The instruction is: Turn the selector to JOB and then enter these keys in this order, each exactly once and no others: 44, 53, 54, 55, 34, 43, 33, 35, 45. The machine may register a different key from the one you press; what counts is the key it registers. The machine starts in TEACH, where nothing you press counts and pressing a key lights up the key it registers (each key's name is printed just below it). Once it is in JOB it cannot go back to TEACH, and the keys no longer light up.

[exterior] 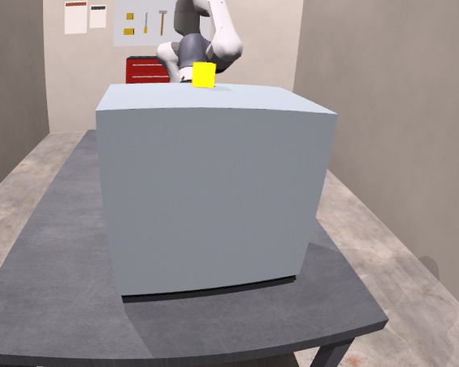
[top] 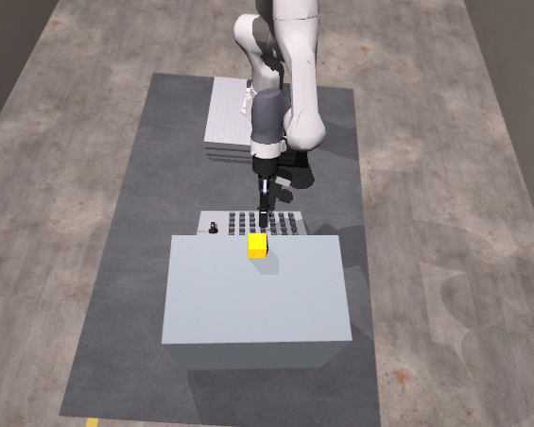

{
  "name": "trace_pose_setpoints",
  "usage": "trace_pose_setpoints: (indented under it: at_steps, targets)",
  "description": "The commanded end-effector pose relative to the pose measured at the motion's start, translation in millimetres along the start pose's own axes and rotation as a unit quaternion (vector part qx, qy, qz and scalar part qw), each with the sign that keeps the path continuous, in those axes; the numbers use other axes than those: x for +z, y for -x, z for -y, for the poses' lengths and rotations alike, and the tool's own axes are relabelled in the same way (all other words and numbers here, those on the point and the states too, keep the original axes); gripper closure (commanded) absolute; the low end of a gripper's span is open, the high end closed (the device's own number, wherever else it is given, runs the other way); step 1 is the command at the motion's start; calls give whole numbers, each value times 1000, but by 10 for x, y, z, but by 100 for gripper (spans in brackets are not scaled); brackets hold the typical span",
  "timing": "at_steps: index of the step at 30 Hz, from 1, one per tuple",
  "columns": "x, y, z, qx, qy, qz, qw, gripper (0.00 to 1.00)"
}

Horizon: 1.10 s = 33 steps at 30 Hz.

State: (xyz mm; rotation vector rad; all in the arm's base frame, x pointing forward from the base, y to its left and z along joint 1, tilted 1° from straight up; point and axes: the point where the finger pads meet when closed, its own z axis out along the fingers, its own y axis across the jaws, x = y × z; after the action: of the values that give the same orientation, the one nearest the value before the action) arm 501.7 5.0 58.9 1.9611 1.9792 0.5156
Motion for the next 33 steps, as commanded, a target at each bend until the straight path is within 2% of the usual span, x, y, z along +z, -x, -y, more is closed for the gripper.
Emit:
trace_pose_setpoints:
  at_steps: [1, 33]
  targets:
    - [8, -5, 7, -21, 42, 1, 999, 90]
    - [75, -5, 1, -21, 42, 1, 999, 90]
